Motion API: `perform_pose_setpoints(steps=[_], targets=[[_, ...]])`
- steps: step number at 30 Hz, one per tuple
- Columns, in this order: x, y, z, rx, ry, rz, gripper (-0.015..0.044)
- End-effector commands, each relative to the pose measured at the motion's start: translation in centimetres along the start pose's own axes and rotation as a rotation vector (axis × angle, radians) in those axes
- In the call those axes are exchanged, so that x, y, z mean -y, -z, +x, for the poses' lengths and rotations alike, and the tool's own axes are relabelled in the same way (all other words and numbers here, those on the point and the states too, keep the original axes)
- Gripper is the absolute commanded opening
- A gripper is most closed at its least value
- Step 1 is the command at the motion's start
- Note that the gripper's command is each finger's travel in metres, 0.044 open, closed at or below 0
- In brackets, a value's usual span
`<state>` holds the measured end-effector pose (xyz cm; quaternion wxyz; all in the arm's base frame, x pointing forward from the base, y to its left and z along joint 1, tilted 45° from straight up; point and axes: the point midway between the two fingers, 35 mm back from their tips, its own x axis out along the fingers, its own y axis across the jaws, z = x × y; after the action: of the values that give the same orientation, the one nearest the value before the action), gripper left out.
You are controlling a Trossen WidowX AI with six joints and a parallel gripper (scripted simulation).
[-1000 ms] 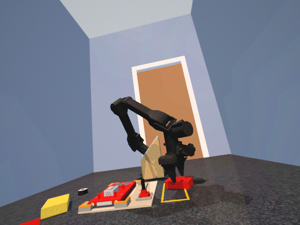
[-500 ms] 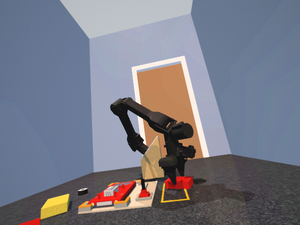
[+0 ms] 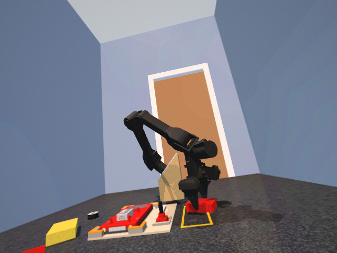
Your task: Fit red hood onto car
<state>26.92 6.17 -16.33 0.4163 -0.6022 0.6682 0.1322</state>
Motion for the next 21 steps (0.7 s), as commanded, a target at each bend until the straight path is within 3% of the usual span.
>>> perform_pose_setpoints(steps=[1, 2, 12, 21], targets=[[0.0, 0.0, 0.0, 0.0, 0.0, 0.0, 0.0387], [0.0, 0.0, 0.0, 0.0, 0.0, 0.0, 0.0361], [0.0, 0.0, 0.0, 0.0, 0.0, 0.0, 0.0295], [0.0, 0.0, -1.0, 0.001, -0.001, 0.0, 0.0058]])
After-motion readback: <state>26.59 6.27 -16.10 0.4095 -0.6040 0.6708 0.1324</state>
